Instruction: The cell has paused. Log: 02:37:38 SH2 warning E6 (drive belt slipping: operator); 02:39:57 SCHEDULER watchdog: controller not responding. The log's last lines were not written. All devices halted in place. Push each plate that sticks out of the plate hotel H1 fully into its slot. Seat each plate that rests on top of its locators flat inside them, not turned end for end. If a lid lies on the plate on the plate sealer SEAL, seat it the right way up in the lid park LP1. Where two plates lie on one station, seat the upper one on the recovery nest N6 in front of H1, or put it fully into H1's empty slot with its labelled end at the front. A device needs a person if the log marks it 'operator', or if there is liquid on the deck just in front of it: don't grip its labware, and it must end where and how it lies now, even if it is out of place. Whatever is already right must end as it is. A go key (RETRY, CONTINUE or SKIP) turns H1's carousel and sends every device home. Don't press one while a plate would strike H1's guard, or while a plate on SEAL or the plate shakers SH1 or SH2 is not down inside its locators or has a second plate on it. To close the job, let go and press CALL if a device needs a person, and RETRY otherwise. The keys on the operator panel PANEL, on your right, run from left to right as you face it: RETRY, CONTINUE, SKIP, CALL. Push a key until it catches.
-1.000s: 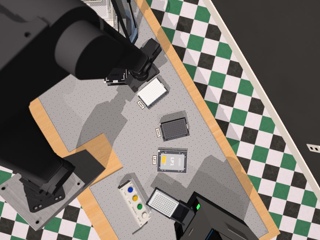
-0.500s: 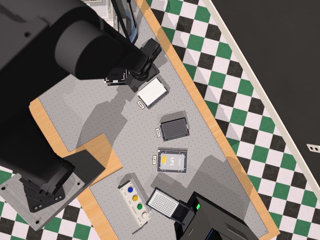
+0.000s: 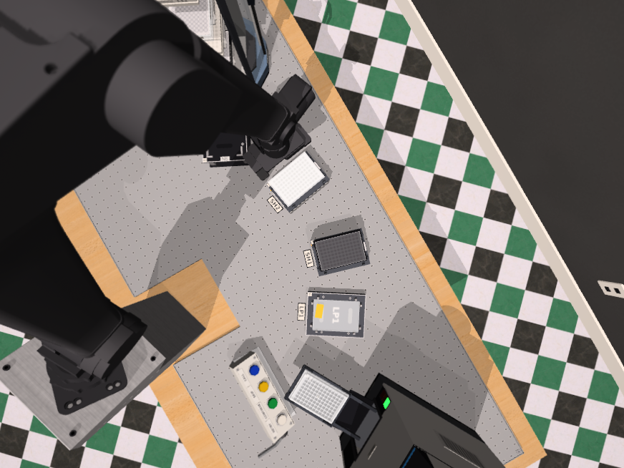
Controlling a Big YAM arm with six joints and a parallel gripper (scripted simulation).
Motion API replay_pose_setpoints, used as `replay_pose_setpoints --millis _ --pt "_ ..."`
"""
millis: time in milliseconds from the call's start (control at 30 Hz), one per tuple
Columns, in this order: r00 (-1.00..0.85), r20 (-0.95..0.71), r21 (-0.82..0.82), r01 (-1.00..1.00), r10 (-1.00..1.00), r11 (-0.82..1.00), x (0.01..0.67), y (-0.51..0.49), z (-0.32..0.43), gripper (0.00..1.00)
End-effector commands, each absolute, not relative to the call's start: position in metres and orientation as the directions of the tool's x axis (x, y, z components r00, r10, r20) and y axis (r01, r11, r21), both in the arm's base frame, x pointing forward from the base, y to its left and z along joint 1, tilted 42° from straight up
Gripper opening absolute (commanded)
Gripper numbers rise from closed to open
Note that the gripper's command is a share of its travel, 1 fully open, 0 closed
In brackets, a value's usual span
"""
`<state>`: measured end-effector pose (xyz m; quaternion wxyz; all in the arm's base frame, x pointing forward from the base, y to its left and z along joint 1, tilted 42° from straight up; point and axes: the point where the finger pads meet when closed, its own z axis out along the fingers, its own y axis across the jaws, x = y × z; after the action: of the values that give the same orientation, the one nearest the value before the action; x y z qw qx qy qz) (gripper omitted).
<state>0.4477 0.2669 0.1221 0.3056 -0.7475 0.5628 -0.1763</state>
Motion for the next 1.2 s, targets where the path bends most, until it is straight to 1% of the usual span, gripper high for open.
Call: replay_pose_setpoints --millis 0,1167 --pt "0.318 -0.075 -0.671 -0.718 -0.945 -0.188 0.441 0.264 0.138 1.00" --pt "0.312 -0.092 -0.676 -0.717 -0.946 -0.171 0.390 0.247 0.204 1.00"
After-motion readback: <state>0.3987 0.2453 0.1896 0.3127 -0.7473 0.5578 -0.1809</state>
